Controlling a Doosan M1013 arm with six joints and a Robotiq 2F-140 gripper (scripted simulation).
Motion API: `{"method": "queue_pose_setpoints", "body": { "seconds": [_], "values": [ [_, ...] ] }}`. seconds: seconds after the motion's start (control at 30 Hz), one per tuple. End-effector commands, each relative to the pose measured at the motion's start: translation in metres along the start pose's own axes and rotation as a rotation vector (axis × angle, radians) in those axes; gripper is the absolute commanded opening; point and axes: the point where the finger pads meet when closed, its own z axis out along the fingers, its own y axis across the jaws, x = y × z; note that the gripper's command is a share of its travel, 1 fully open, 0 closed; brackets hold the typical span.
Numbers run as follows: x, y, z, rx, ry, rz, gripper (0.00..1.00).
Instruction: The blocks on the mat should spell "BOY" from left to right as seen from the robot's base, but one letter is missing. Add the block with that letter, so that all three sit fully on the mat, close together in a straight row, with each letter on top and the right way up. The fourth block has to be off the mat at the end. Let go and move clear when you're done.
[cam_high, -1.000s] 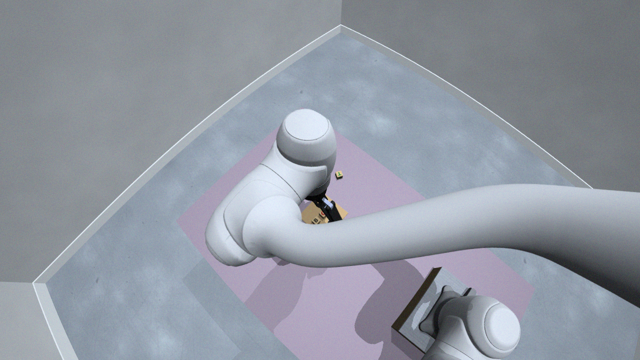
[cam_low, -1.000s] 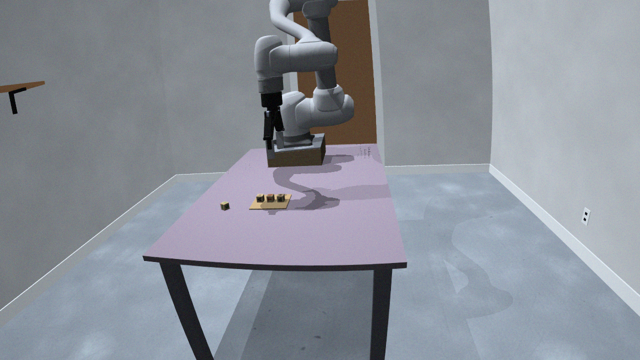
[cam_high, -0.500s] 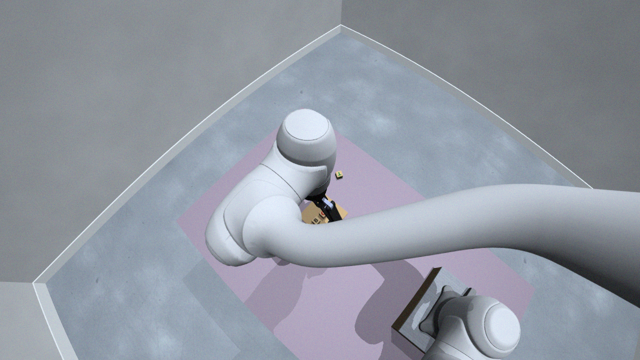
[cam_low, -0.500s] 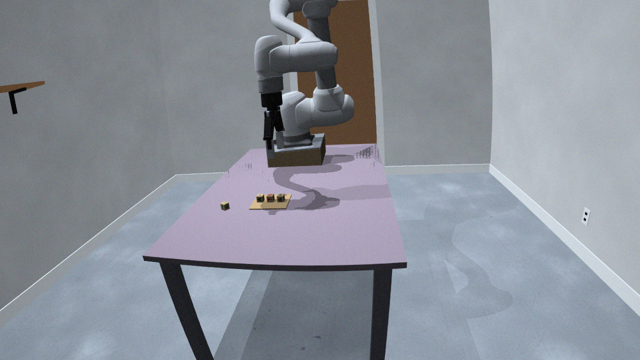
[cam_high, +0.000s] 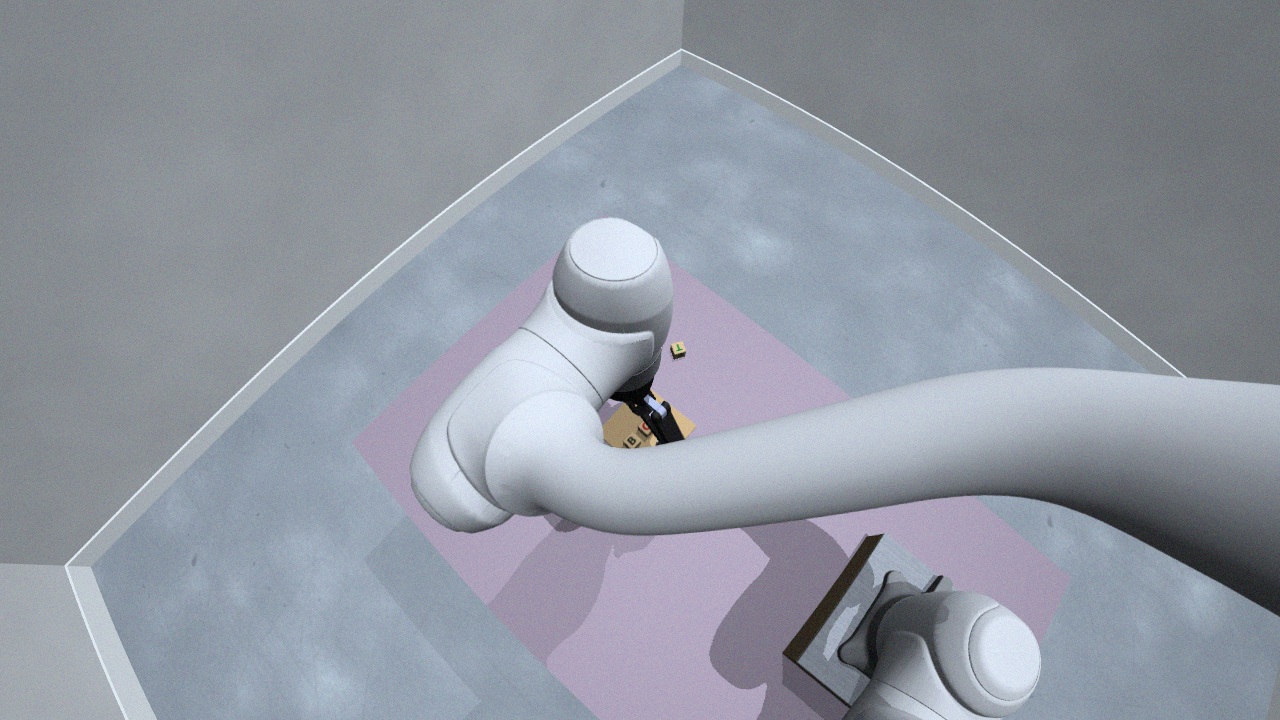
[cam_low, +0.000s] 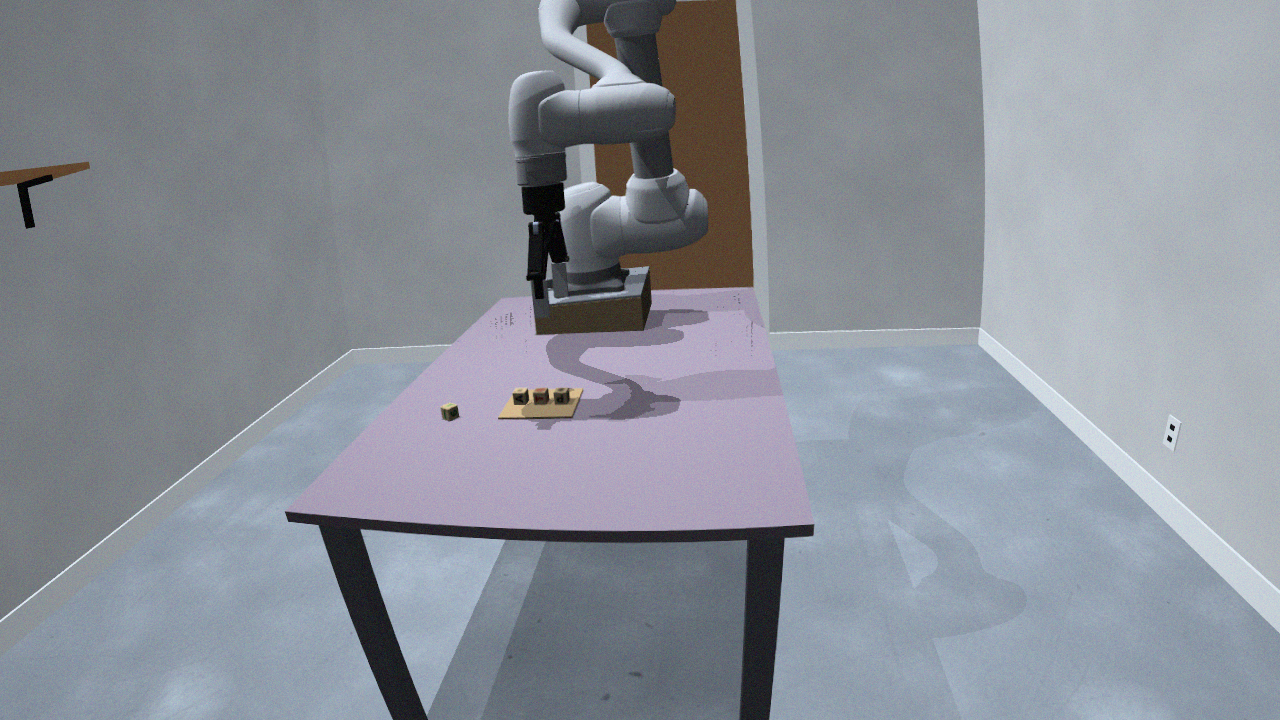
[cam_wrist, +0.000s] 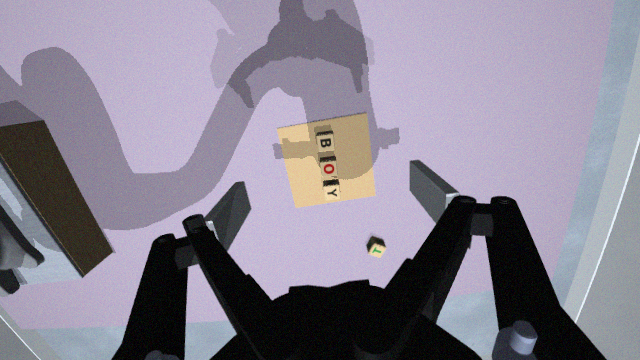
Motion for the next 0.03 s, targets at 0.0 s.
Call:
{"method": "queue_pose_setpoints", "body": {
  "seconds": [0.0],
  "values": [
    [0.0000, 0.0000, -0.0001, 0.000, 0.000, 0.000, 1.00]
  ]
}}
